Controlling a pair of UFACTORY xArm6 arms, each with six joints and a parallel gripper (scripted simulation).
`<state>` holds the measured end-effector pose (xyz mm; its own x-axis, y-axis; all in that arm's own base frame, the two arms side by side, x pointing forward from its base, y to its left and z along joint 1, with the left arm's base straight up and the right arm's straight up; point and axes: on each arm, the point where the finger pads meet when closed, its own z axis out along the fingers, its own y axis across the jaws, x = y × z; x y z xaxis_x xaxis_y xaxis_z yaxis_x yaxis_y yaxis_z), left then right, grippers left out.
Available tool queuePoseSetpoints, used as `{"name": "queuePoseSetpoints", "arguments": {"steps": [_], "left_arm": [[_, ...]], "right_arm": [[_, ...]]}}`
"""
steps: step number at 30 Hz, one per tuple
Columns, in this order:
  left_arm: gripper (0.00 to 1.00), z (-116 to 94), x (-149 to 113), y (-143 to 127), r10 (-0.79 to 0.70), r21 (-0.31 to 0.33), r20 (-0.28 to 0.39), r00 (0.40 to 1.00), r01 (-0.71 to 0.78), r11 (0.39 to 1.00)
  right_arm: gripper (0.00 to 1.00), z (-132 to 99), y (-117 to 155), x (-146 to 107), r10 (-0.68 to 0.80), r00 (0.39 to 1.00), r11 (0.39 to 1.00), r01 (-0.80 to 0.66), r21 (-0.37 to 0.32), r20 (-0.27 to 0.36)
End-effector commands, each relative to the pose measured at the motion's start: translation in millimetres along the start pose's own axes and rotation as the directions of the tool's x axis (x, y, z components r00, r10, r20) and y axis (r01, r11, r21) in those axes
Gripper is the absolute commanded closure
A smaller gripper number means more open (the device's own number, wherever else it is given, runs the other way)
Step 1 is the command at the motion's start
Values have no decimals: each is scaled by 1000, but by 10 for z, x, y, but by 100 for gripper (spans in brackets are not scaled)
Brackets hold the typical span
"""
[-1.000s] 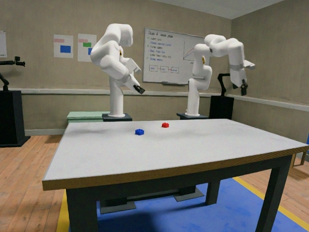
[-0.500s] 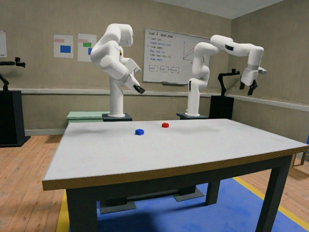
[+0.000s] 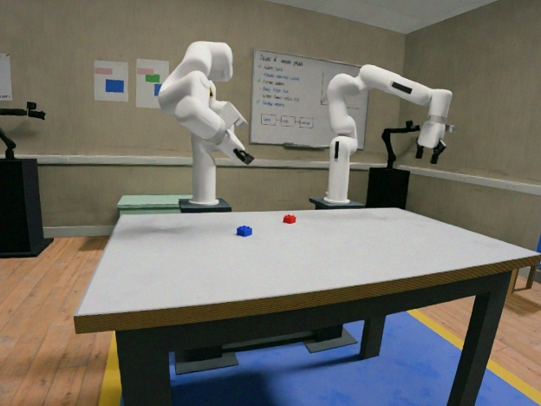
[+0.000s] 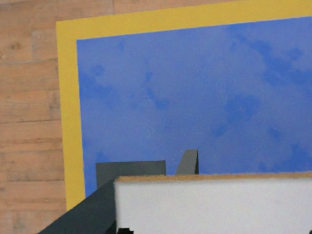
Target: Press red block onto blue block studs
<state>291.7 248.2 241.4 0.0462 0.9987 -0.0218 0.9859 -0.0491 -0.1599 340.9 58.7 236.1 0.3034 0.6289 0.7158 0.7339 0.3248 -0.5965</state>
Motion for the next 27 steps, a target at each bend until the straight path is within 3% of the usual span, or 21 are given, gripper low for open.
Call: {"name": "queuePoseSetpoints", "arguments": {"steps": [1, 15, 17, 18, 27], "left_arm": [[0, 58, 373, -586, -9, -90, 8, 1000, 9, 996], [0, 240, 900, -1885, -52, -157, -11, 999, 49, 986], [0, 240, 900, -1885, -52, -157, -11, 999, 49, 986], [0, 273, 1013, -2166, -53, -158, -12, 999, 50, 986], [0, 366, 1378, -2987, -55, -161, -13, 998, 52, 986]], "right_arm": [[0, -5, -2, 5, -1, 1000, 1000, 1, -1, 1], [0, -5, -2, 5, -1, 1000, 1000, 1, -1, 1], [0, -5, -2, 5, -1, 1000, 1000, 1, -1, 1], [0, -5, -2, 5, -1, 1000, 1000, 1, -1, 1], [0, -5, -2, 5, -1, 1000, 1000, 1, -1, 1]]}}
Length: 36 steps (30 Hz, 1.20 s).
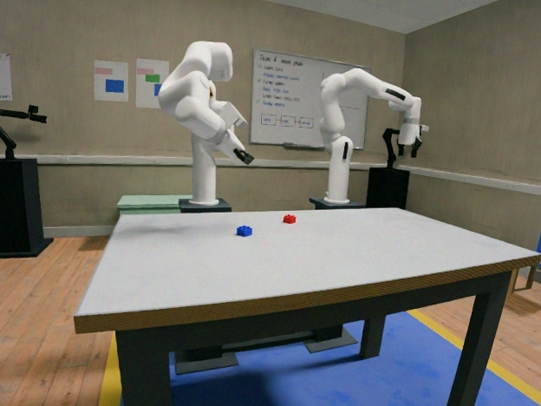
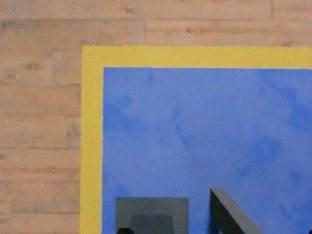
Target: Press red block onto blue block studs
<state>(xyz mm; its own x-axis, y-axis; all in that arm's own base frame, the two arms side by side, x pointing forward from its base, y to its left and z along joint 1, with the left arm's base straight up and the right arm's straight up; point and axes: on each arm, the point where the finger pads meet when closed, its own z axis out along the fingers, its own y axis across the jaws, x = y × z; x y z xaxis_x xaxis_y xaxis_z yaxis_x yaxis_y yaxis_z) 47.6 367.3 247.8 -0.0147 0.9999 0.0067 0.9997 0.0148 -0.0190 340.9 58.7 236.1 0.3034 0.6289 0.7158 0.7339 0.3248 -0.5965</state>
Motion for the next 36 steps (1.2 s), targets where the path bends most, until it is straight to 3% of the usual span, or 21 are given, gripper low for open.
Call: {"name": "queuePoseSetpoints", "arguments": {"steps": [1, 4, 5, 21, 22, 24, 28, 36], "left_arm": [[0, -10, 334, -495, 9, -19, 7, 1000, -9, 1000], [0, -10, 334, -495, 9, -19, 7, 1000, -9, 1000], [0, -10, 334, -495, 9, -19, 7, 1000, -9, 1000], [0, -10, 334, -495, 9, -19, 7, 1000, -9, 1000], [0, -10, 334, -495, 9, -19, 7, 1000, -9, 1000], [0, -10, 334, -495, 9, -19, 7, 1000, -9, 1000], [0, -10, 334, -495, 9, -19, 7, 1000, -9, 1000], [0, -10, 334, -495, 9, -19, 7, 1000, -9, 1000]], "right_arm": [[0, -5, -2, 5, -1, 1000, 1000, 1, -2, 1], [0, -5, -2, 5, -1, 1000, 1000, 1, -2, 1], [41, -5, -2, 5, -1, 1000, 1000, 1, -2, 1], [41, -5, -2, 5, -1, 1000, 1000, 1, -2, 1], [41, -15, -18, 25, 42, 999, 998, -42, -43, 3], [41, -15, -18, 25, 42, 999, 998, -42, -43, 3], [41, -55, -85, 105, 215, 977, 955, -213, -205, -9], [41, -55, -85, 105, 215, 977, 955, -213, -205, -9]]}}
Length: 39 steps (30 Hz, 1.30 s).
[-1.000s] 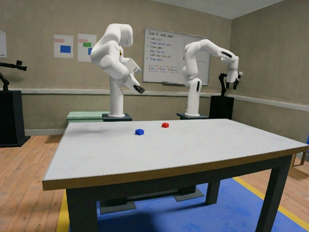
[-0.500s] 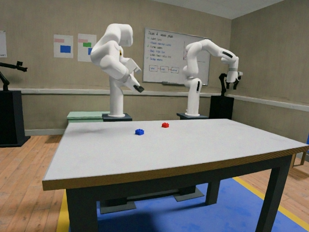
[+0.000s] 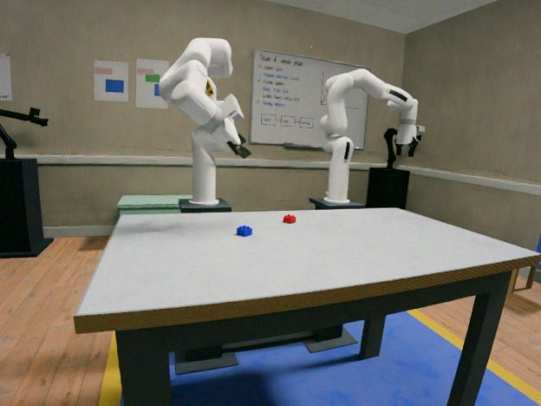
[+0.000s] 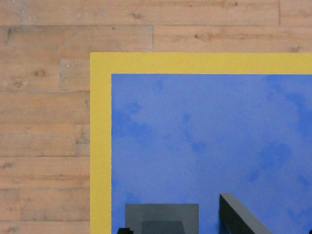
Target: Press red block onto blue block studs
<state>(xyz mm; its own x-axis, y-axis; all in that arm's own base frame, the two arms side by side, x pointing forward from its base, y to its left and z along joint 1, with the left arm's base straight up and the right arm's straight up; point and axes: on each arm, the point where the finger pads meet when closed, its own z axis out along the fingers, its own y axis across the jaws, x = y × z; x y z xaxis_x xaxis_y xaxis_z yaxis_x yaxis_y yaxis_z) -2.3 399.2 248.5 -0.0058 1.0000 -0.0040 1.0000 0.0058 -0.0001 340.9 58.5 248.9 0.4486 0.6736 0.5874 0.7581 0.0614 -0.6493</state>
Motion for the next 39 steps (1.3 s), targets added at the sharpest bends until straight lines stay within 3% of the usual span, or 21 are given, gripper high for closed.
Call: {"name": "queuePoseSetpoints", "arguments": {"steps": [1, 5, 9, 19, 22, 26, 36, 39], "left_arm": [[0, -14, 8, -1, 0, 0, -4, 1000, 0, 1000], [0, -14, 8, -1, 0, 0, -4, 1000, 0, 1000], [0, -14, 8, -1, 0, 0, -4, 1000, 0, 1000], [0, -14, 8, -1, 0, 0, -4, 1000, 0, 1000], [0, -14, 8, -1, 0, 0, -4, 1000, 0, 1000], [0, -14, 8, -1, 0, 0, -4, 1000, 0, 1000], [0, -14, 8, -1, 0, 0, -4, 1000, 0, 1000], [0, -14, 8, -1, 0, 0, -4, 1000, 0, 1000]], "right_arm": [[41, -9, -9, 13, 18, 1000, 1000, -17, -24, 4], [41, -8, -5, 10, 52, 999, 997, -52, -53, 3], [41, -9, -8, 13, 224, 975, 951, -221, -216, -11], [41, -9, -8, 13, 224, 975, 951, -221, -216, -11], [41, -11, -8, 13, 256, 966, 936, -253, -244, -19], [41, -8, -8, 14, 414, 908, 826, -404, -393, -65], [41, -8, -8, 14, 414, 908, 826, -404, -393, -65], [41, -11, -8, 14, 440, 895, 801, -431, -417, -79]]}}
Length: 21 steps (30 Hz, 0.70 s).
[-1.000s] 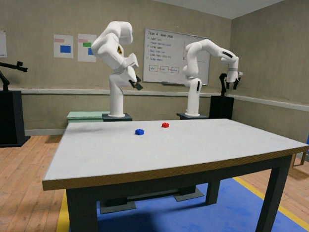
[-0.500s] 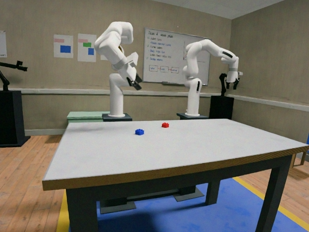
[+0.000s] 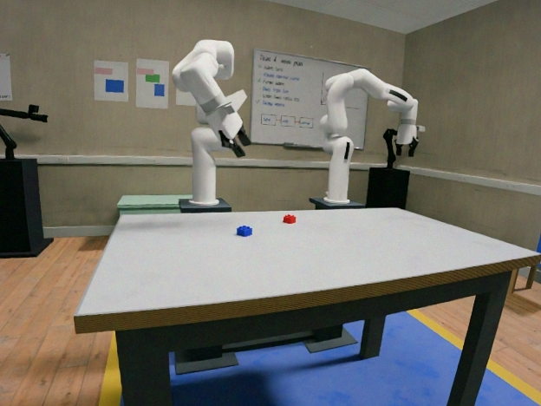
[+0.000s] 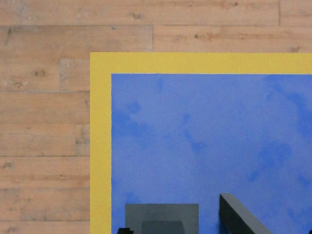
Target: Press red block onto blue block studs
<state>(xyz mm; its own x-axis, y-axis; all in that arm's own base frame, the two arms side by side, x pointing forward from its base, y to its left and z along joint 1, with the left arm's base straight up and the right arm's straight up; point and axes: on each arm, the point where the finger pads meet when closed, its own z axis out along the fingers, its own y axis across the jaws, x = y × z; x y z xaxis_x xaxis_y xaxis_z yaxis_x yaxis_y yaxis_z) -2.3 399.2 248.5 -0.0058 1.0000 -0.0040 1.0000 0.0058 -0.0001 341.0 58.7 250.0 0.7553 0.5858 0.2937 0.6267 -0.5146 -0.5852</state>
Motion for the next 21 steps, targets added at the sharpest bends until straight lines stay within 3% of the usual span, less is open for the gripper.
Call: {"name": "queuePoseSetpoints", "arguments": {"steps": [1, 4, 17, 21], "left_arm": [[0, -14, 8, -1, 0, 0, -4, 1000, 0, 1000], [0, -14, 8, -1, 0, 0, -4, 1000, 0, 1000], [0, -14, 8, -1, 0, 0, -4, 1000, 0, 1000], [0, -14, 8, -1, 0, 0, -4, 1000, 0, 1000]], "right_arm": [[41, -7, -1, 5, 71, 997, 995, -71, -70, 0], [41, -5, -2, 5, 200, 980, 961, -198, -192, -9], [41, -8, -2, 7, 229, 973, 949, -227, -219, -17], [41, -4, -1, 4, 389, 920, 847, -381, -371, -58]]}}
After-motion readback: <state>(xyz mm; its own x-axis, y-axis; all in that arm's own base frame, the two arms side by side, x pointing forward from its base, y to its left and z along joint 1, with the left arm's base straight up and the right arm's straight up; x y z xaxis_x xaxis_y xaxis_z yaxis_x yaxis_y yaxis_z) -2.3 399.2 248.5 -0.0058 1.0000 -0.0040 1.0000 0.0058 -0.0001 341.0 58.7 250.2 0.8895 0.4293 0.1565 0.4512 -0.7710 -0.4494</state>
